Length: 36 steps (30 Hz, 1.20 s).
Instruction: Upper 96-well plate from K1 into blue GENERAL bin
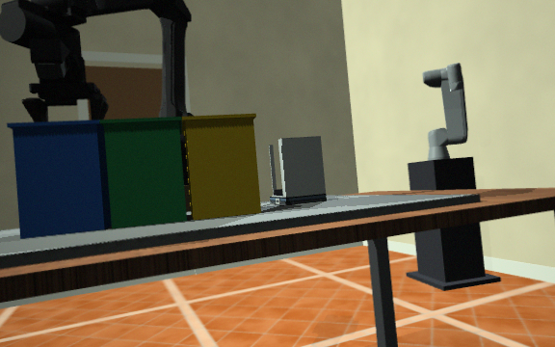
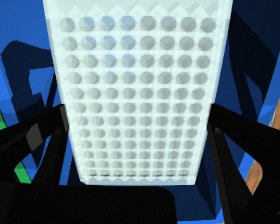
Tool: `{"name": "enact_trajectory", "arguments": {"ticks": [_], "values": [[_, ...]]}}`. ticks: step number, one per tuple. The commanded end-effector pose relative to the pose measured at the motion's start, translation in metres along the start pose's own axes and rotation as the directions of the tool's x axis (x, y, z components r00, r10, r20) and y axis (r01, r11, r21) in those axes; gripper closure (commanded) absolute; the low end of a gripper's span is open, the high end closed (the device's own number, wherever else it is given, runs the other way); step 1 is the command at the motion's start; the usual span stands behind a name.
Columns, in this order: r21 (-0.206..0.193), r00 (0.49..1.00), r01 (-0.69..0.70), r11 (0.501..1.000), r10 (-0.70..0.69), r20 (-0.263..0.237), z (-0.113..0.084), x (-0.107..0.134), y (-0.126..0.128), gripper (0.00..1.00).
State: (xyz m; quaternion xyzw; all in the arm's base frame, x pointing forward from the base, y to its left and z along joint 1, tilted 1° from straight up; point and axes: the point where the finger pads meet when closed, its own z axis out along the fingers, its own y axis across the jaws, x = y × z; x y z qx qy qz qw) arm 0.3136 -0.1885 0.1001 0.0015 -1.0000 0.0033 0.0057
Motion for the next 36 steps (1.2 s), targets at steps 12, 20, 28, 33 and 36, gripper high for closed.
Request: {"name": "enact_trajectory", "arguments": {"ticks": [12,20,28,33,36], "values": [[0.018,1.000,-0.001,1.000,0.000,0.031,-0.0105,-0.0106,-0.0076,0.01],[0.018,1.000,-0.001,1.000,0.000,0.031,-0.0105,-0.0106,-0.0076,0.01],[0.018,1.000,-0.001,1.000,0.000,0.031,-0.0105,-0.0106,-0.0076,0.18],[0.018,1.000,-0.001,1.000,0.000,0.031,-0.0105,-0.0106,-0.0076,0.18],[0.018,1.000,-0.001,1.000,0.000,0.031,-0.0105,-0.0106,-0.0076,0.18]]}}
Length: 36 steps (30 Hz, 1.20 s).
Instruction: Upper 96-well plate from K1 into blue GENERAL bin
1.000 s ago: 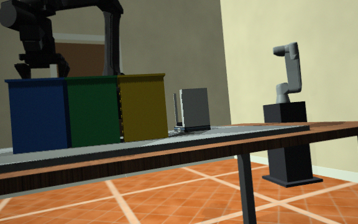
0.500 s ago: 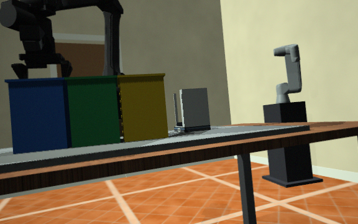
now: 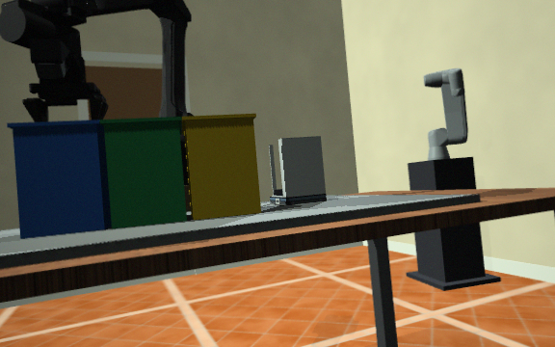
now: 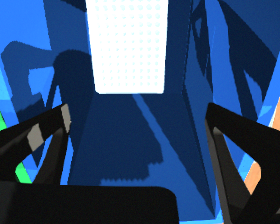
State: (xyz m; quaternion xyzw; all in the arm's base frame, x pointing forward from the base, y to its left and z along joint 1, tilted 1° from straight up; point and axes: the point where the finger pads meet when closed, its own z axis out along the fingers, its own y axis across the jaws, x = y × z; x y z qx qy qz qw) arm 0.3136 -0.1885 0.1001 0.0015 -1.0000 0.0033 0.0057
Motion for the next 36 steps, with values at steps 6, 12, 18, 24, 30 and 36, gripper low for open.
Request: {"name": "enact_trajectory", "arguments": {"ticks": [6,12,18,24,30,36], "values": [[0.018,1.000,-0.001,1.000,0.000,0.031,-0.010,-0.011,-0.008,0.18],[0.035,0.998,-0.002,0.999,0.000,0.059,-0.035,-0.015,-0.015,0.18],[0.030,0.999,-0.001,1.000,0.000,0.051,-0.040,-0.015,-0.014,0.18],[0.025,0.999,-0.001,1.000,0.000,0.043,-0.047,-0.015,-0.014,0.18],[0.034,0.998,-0.001,0.999,-0.001,0.057,-0.060,-0.015,-0.013,0.18],[0.033,0.998,-0.001,0.999,-0.001,0.056,-0.070,-0.015,-0.012,0.18]]}}
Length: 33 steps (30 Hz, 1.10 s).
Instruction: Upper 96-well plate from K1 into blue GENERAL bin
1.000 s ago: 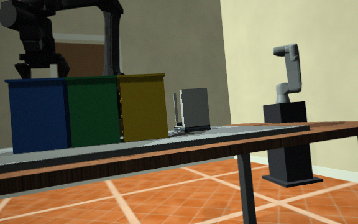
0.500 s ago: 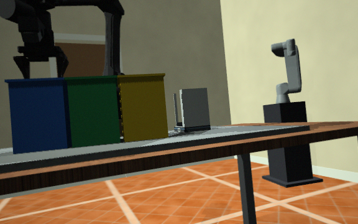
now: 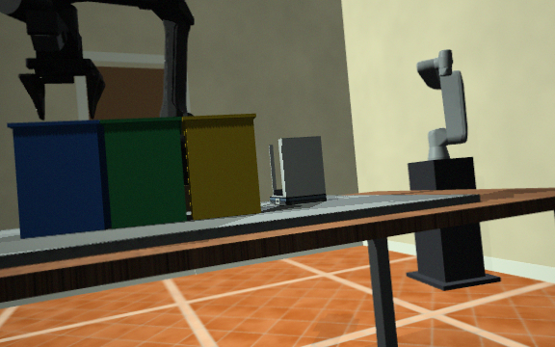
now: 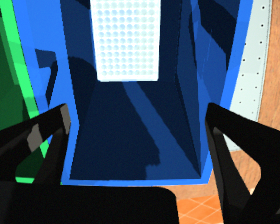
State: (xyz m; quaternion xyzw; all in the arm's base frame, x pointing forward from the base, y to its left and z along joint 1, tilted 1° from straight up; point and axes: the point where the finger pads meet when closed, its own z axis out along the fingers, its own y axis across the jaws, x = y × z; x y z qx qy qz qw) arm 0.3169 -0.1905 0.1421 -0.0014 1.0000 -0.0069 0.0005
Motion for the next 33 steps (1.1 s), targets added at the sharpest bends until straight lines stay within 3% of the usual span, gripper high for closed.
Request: {"name": "enact_trajectory", "arguments": {"ticks": [1,11,12,15,16,17,33], "values": [[0.022,0.999,0.000,1.000,0.000,0.038,-0.027,-0.012,-0.010,0.18],[0.019,0.999,0.000,1.000,0.000,0.033,-0.038,-0.012,-0.010,0.18],[-0.010,1.000,0.001,1.000,-0.001,-0.015,-0.019,0.005,0.001,0.18],[0.028,0.999,-0.001,1.000,-0.001,0.047,-0.051,-0.012,-0.009,0.18],[0.026,0.999,-0.001,1.000,0.000,0.044,-0.049,-0.012,-0.009,0.18],[0.012,1.000,0.000,1.000,0.000,0.020,-0.034,-0.007,-0.005,0.18],[0.012,1.000,0.000,1.000,0.000,0.020,-0.034,-0.007,-0.005,0.18]]}}
